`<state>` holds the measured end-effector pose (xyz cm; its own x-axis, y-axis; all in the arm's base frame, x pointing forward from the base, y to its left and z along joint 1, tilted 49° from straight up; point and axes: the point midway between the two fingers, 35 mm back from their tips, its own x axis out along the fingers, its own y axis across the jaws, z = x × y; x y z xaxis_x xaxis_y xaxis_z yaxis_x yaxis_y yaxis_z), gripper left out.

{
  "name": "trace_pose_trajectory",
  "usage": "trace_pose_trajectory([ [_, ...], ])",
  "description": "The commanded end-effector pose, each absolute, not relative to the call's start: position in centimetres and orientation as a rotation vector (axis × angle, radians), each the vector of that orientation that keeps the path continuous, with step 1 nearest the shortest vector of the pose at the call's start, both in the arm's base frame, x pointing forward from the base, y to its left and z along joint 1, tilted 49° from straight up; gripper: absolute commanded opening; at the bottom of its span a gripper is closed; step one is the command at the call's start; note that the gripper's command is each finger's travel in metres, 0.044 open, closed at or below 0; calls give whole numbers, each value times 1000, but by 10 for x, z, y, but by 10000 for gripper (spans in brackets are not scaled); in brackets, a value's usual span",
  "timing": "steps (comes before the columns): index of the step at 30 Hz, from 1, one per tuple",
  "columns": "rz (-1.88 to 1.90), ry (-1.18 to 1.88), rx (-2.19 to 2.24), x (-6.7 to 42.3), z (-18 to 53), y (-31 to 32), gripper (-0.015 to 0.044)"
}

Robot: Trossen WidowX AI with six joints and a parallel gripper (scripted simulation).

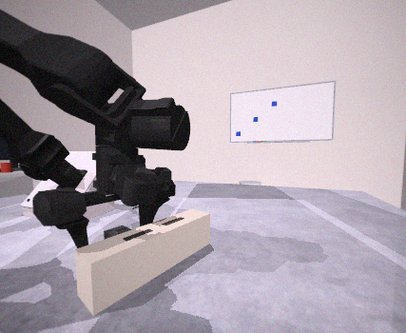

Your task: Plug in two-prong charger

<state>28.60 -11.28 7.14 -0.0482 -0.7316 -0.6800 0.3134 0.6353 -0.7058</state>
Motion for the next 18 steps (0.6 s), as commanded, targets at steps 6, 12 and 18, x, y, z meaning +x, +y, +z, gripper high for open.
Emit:
trace_pose_trajectory([
  [6, -889, 1371, -388, 281, 70, -112, 440],
  [12, -889, 1371, -388, 275, 68, -111, 440],
  [18, -888, 1372, -388, 268, 67, -109, 440],
])
